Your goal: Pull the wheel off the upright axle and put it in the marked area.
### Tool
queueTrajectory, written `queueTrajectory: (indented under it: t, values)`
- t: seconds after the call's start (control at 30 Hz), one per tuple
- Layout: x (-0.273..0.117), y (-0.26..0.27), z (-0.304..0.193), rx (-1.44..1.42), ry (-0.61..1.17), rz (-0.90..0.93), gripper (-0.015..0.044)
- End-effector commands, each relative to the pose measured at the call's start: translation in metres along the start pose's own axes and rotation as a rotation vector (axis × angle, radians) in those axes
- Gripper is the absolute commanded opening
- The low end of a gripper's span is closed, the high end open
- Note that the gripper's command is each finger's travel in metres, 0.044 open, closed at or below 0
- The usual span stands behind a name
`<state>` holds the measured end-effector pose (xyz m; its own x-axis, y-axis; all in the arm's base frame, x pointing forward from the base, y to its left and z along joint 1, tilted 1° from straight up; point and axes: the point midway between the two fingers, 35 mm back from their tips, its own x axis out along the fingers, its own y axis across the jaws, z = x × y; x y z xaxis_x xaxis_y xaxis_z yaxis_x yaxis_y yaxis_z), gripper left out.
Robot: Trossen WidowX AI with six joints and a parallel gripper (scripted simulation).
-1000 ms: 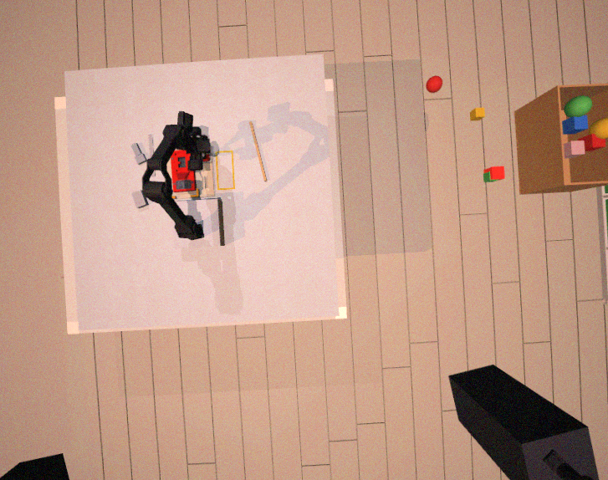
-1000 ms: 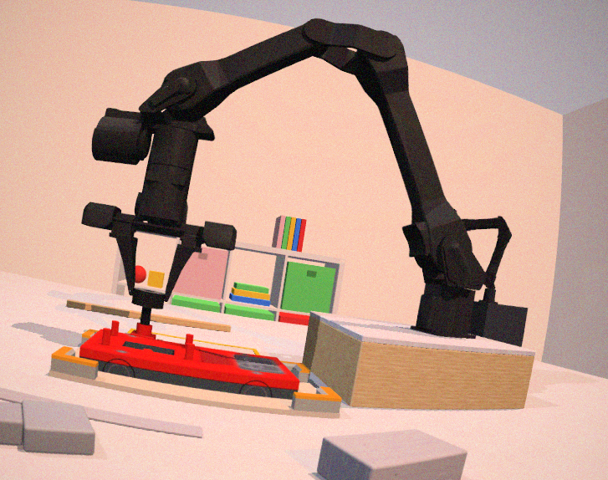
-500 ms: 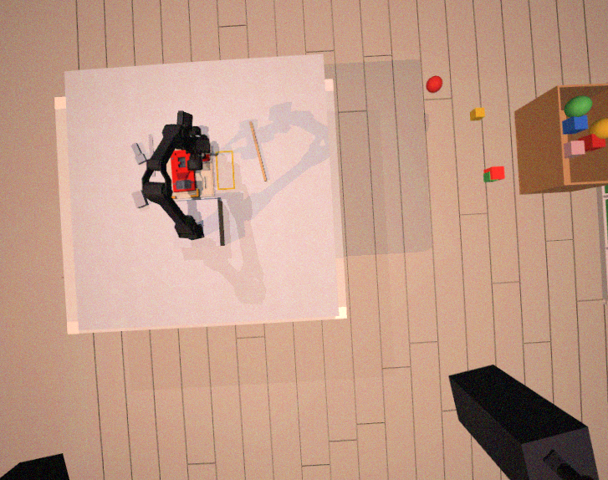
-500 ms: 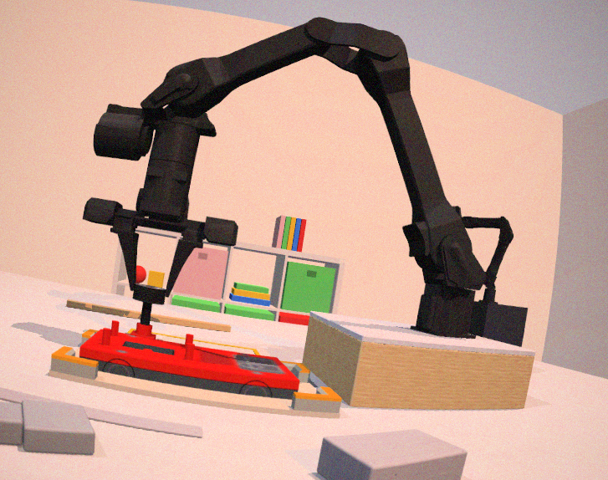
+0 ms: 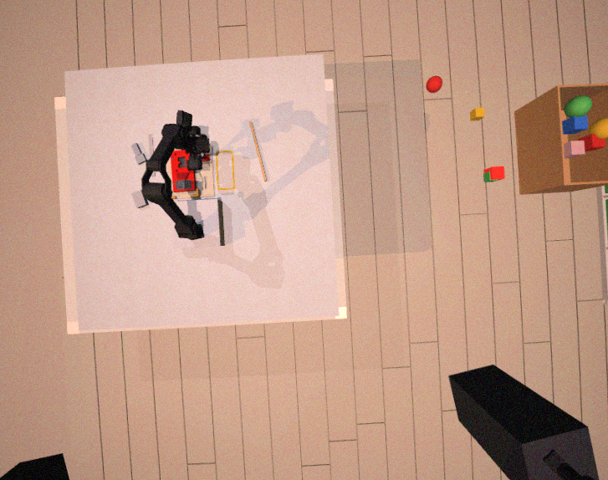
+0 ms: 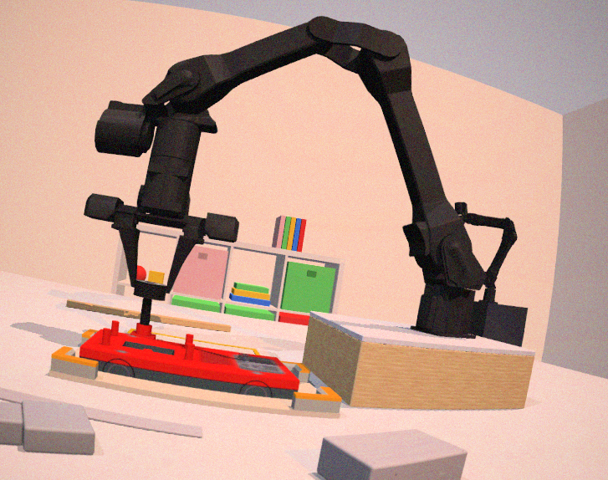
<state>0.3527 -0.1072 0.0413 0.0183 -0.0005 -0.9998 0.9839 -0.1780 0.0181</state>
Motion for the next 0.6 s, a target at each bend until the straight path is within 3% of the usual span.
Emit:
queueTrajectory:
  t: [0.0,0.3,0.57]
  values:
    - [-0.002,0.000,0.000,-0.004,0.003,0.002,0.0000]
    - [-0.037,-0.003,0.000,-0.004,0.003,0.002,0.0000]
    - [-0.031,-0.012,0.019,0.000,0.000,-0.004,0.0000]
